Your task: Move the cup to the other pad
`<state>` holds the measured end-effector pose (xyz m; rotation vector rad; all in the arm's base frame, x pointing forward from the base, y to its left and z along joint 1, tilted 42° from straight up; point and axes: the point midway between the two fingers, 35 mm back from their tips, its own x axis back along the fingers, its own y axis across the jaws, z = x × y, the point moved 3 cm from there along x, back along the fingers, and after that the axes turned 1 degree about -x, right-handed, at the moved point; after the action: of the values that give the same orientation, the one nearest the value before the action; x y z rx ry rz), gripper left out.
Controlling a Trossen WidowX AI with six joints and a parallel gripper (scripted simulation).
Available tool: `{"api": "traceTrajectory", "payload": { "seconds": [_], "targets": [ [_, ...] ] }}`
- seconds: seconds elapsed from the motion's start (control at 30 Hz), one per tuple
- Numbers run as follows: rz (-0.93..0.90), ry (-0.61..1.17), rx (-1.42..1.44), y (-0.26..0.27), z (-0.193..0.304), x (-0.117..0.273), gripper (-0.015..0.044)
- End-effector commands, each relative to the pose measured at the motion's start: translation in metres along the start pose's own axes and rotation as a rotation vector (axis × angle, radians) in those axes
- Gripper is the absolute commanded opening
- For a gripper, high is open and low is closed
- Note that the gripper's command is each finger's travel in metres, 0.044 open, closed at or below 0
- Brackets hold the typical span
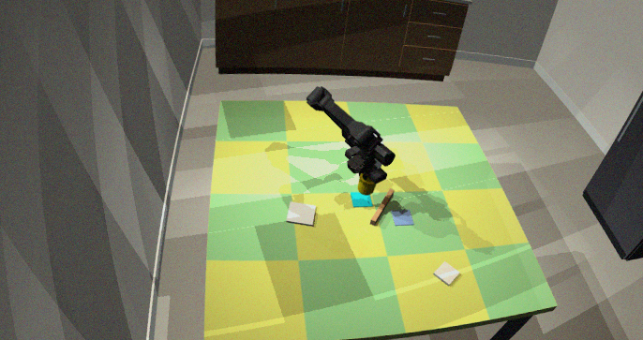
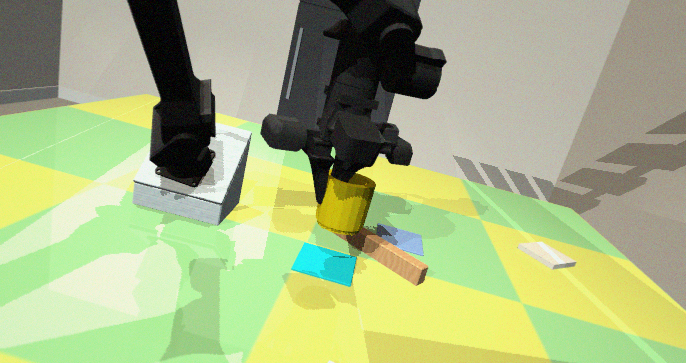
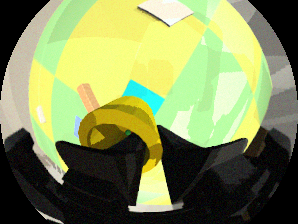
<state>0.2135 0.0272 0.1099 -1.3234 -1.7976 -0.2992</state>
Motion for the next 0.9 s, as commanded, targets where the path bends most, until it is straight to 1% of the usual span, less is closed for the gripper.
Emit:
{"api": "traceTrajectory", "payload": {
  "seconds": [0.0,0.87],
  "targets": [
    [-0.003,-0.005,0.002,-0.006,-0.003,0.0,0.0],
    [-0.003,-0.005,0.002,-0.005,-0.003,-0.032,0.0]
  ]
}}
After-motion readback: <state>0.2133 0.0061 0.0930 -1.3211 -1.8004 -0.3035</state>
